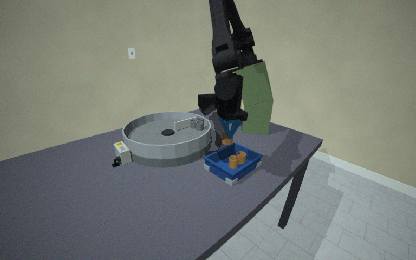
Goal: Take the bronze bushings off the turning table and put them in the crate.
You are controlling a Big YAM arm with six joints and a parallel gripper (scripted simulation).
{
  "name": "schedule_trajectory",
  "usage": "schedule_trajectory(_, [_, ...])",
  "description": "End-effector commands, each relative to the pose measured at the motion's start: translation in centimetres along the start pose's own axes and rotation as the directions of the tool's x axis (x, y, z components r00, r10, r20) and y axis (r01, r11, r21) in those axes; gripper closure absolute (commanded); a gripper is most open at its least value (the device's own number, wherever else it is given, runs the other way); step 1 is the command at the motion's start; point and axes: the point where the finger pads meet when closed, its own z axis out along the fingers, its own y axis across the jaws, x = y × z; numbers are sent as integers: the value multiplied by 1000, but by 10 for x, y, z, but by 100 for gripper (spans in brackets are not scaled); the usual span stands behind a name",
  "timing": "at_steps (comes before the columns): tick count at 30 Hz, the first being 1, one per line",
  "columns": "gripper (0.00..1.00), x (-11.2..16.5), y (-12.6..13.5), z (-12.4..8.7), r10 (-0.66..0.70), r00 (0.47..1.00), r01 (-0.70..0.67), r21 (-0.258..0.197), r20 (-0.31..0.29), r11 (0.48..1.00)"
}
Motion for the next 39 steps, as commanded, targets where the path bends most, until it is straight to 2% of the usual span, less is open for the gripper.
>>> schedule_trajectory(1, [100,-23,17,-14,20,999,-18,-37,34,999])
schedule_trajectory(12, [100,-20,11,45,14,1000,-13,-27,26,1000])
schedule_trajectory(14, [100,-20,11,45,14,1000,-13,-27,26,1000])
schedule_trajectory(20, [100,-20,10,71,13,1000,-13,-25,25,1000])
schedule_trajectory(21, [100,-20,10,73,13,1000,-13,-25,25,1000])
schedule_trajectory(22, [100,-31,20,55,19,999,-16,-53,50,998])
schedule_trajectory(24, [100,-29,25,50,8,999,-5,-56,52,998])
schedule_trajectory(29, [100,-21,21,60,4,999,-2,-42,39,999])
schedule_trajectory(39, [100,-20,20,60,3,999,-1,-40,38,999])
